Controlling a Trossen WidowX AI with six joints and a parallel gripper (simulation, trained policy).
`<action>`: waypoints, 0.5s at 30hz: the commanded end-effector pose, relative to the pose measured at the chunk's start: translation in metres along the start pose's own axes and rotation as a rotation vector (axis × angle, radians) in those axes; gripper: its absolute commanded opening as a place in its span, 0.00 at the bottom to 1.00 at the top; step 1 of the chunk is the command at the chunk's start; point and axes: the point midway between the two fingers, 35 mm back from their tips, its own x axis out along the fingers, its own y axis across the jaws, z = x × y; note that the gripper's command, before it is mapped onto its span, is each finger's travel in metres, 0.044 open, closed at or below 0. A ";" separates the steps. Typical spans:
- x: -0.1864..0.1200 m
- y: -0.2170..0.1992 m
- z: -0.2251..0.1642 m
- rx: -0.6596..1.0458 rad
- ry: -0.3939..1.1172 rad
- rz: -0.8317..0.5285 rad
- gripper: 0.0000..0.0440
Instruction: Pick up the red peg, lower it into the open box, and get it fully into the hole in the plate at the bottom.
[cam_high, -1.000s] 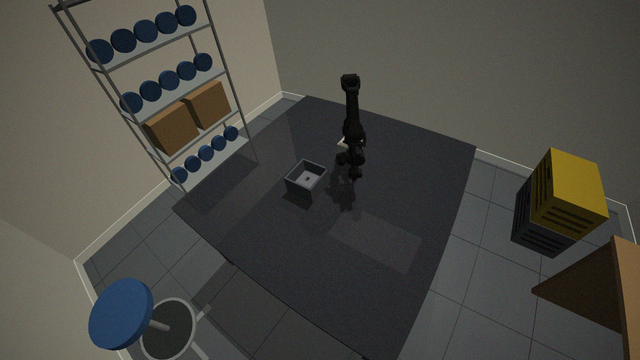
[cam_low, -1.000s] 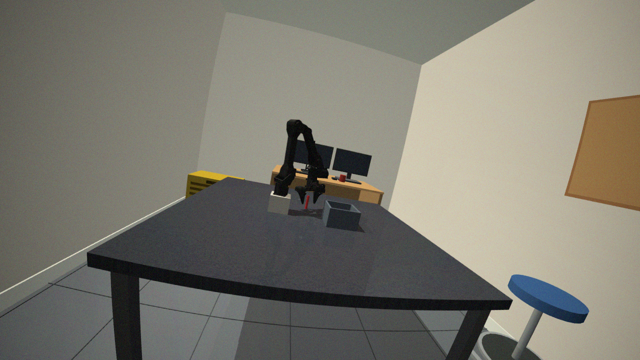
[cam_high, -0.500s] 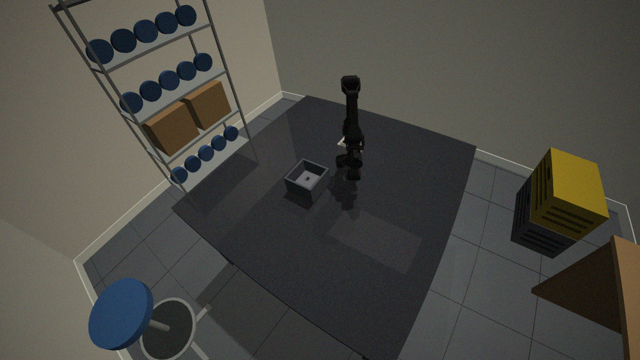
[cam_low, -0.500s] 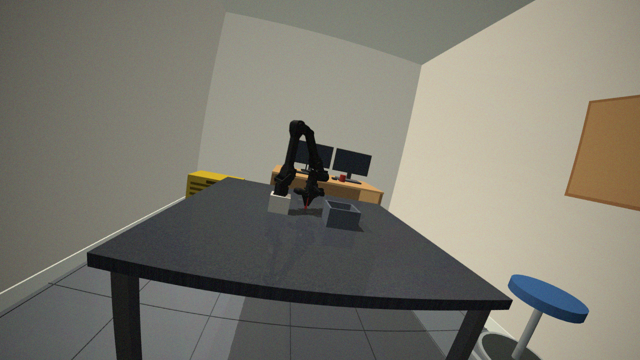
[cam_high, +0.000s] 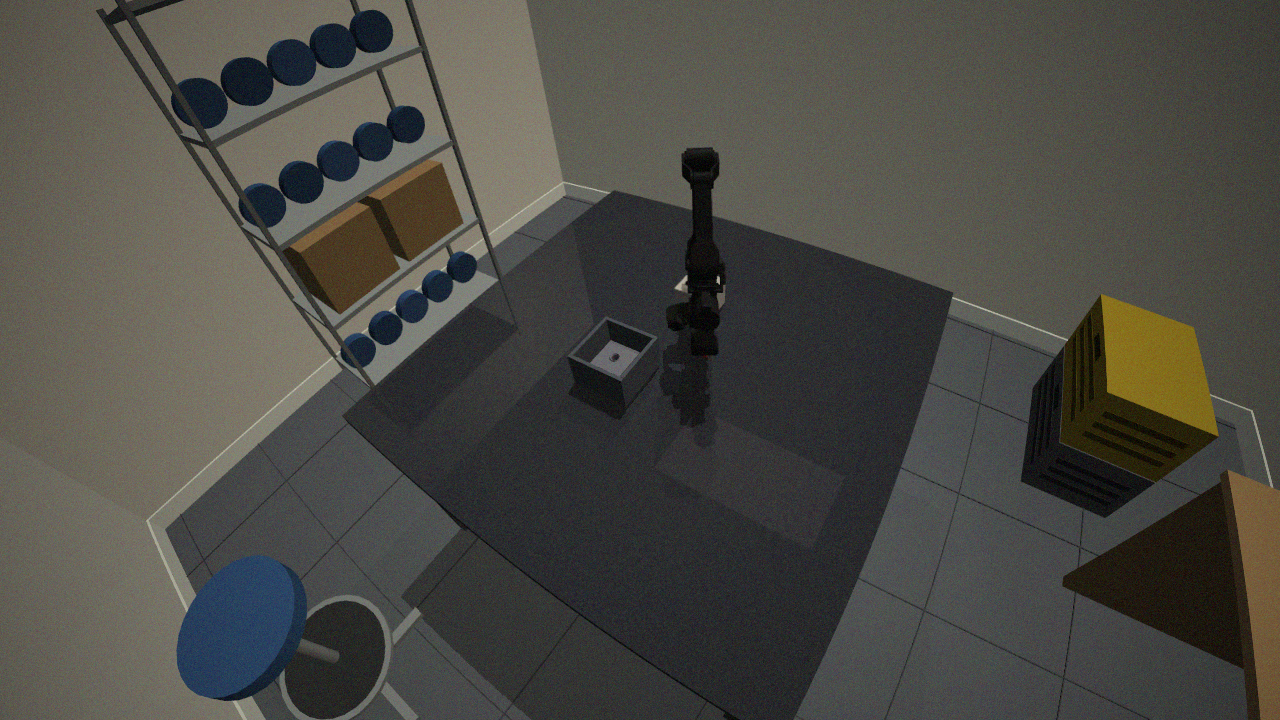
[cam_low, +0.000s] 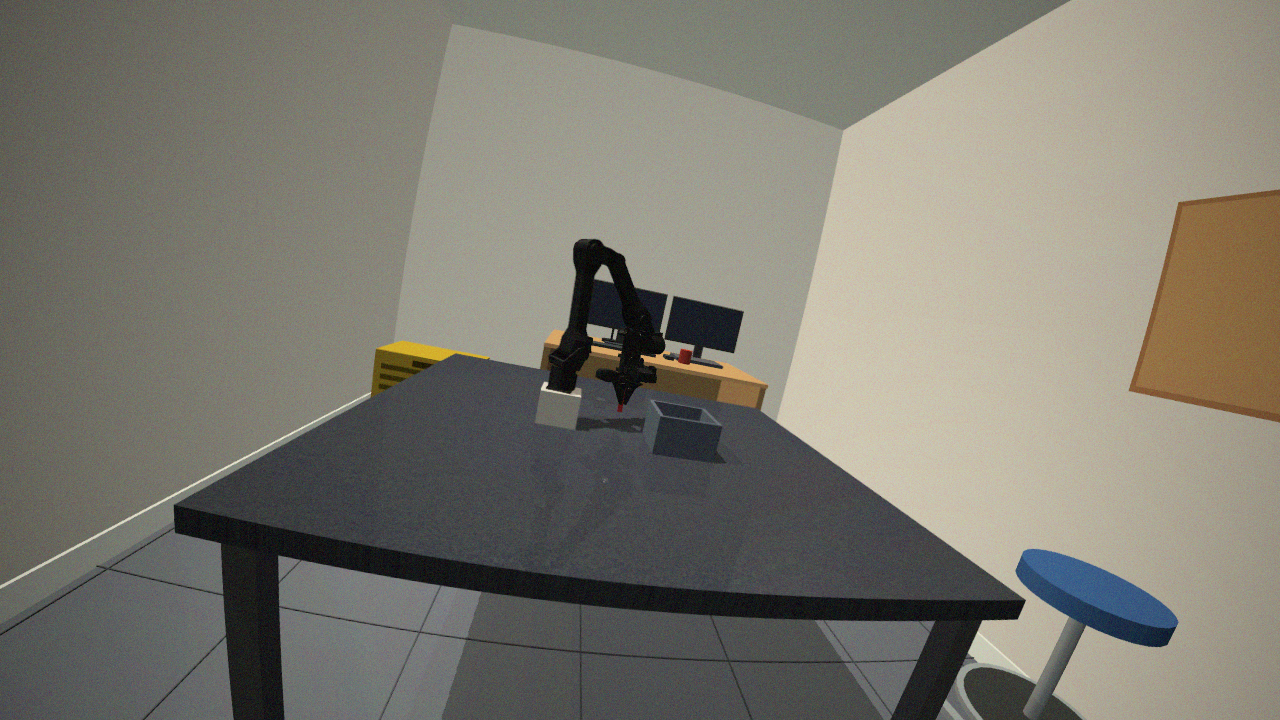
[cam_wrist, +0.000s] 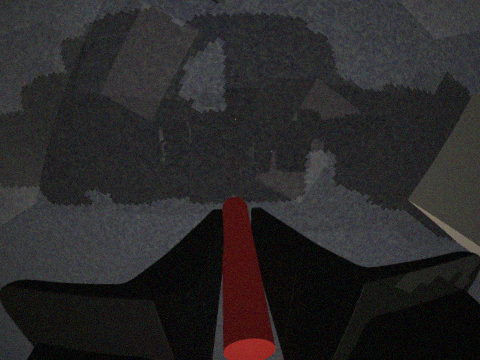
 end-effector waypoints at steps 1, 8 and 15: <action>-0.013 0.006 0.008 -0.031 -0.036 0.017 0.00; -0.040 0.019 0.026 -0.068 -0.094 0.052 0.00; -0.067 0.033 0.048 -0.074 -0.144 0.081 0.00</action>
